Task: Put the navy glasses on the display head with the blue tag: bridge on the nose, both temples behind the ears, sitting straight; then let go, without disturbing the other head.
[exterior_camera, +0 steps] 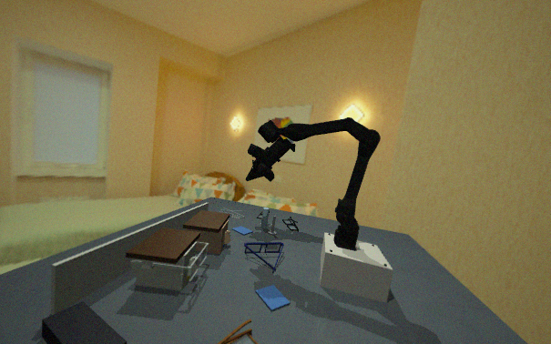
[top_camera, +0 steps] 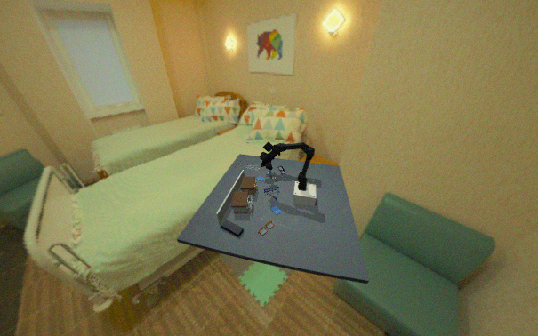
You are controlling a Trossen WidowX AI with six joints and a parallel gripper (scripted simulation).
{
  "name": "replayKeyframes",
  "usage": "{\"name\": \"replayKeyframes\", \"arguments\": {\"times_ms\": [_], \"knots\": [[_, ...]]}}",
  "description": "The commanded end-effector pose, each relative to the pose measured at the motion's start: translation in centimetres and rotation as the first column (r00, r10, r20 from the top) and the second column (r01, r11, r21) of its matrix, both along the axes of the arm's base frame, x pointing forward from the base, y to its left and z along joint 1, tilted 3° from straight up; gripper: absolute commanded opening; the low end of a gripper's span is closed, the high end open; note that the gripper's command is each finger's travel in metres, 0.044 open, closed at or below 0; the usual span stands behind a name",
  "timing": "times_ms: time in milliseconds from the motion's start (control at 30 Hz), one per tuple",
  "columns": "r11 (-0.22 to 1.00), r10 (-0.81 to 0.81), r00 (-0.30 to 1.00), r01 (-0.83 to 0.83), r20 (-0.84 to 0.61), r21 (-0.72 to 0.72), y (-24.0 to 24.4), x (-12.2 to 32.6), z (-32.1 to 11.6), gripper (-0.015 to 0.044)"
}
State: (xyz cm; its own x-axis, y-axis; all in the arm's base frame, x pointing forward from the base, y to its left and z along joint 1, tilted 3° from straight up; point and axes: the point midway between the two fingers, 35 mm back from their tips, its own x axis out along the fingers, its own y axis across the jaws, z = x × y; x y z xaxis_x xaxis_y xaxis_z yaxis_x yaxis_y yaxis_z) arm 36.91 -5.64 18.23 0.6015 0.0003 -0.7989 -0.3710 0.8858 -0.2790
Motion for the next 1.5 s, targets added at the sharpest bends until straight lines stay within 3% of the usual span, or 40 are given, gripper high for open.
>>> {"name": "replayKeyframes", "arguments": {"times_ms": [0, 367, 667, 1467], "knots": [[0.995, -0.054, 0.993, 0.046, -0.102, -0.084, -6.1, -1.1, -2.5, 0.0], [0.983, -0.14, 0.891, 0.074, -0.431, -0.168, -21.3, -11.0, -10.4, 0.0], [0.996, -0.091, 0.775, 0.068, -0.625, -0.06, -27.5, -22.9, -16.0, 0.0], [0.996, -0.089, 0.773, 0.068, -0.628, -0.057, -27.9, -23.2, -18.9, 0.0]]}}
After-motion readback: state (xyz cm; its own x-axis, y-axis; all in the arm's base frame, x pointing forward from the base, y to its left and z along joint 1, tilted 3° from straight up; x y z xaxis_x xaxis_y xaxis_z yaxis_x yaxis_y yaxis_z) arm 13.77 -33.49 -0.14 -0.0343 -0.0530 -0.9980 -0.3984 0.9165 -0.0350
